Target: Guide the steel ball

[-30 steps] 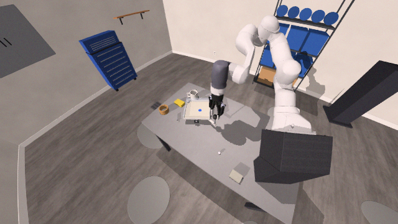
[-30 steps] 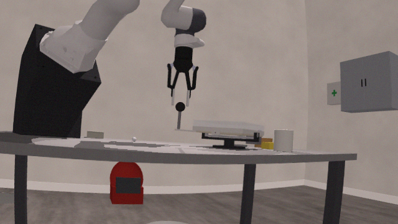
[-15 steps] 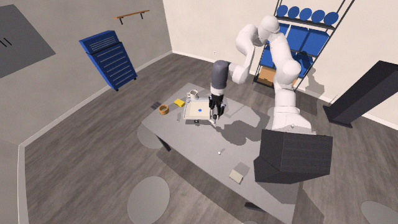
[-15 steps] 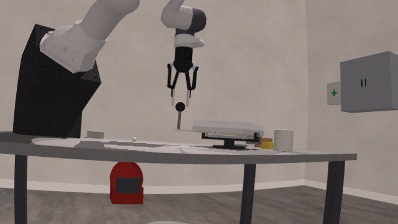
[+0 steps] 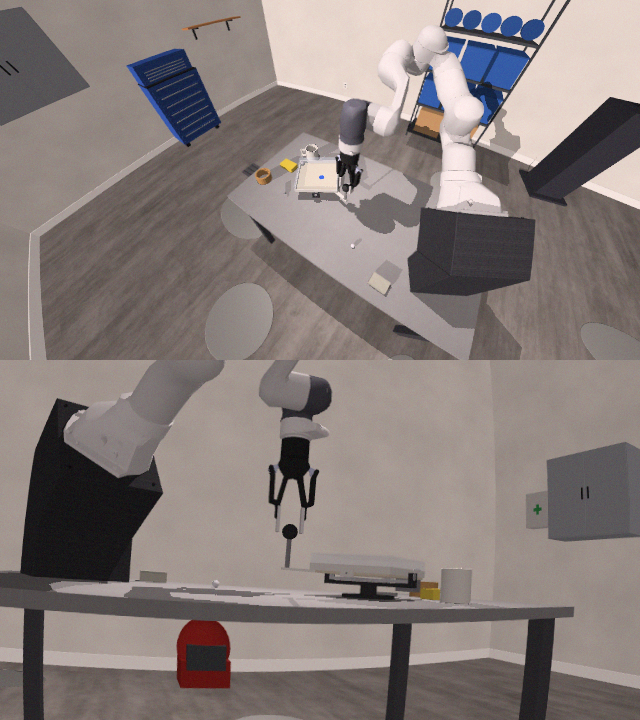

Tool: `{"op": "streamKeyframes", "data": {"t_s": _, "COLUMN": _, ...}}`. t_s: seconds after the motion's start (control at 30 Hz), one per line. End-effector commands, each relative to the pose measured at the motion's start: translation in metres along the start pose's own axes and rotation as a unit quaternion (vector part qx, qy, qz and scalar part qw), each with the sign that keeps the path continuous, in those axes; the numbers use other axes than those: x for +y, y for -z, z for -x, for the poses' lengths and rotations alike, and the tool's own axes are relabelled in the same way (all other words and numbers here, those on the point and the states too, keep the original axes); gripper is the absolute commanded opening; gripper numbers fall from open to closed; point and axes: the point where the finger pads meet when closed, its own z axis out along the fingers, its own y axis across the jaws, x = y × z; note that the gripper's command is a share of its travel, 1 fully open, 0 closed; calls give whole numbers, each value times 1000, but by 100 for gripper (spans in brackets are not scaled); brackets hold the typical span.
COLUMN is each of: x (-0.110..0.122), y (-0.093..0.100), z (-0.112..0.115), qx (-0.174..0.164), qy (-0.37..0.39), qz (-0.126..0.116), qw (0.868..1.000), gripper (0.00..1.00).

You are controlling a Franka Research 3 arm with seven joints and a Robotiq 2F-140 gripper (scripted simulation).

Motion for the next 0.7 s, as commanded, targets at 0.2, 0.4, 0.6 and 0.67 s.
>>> {"op": "streamKeyframes", "data": {"t_s": 0.2, "x": -1, "y": -11, "z": 0, "qx": -1, "qy": -3, "qz": 0, "qw": 1000, "gripper": 36}}
{"op": "streamKeyframes", "data": {"t_s": 0.4, "x": -1, "y": -17, "z": 0, "qx": -1, "qy": -3, "qz": 0, "qw": 1000, "gripper": 36}}
{"op": "streamKeyframes", "data": {"t_s": 0.6, "x": -1, "y": -22, "z": 0, "qx": -1, "qy": -3, "qz": 0, "qw": 1000, "gripper": 36}}
{"op": "streamKeyframes", "data": {"t_s": 0.67, "x": -1, "y": -24, "z": -1, "qx": -1, "qy": -3, "qz": 0, "qw": 1000, "gripper": 36}}
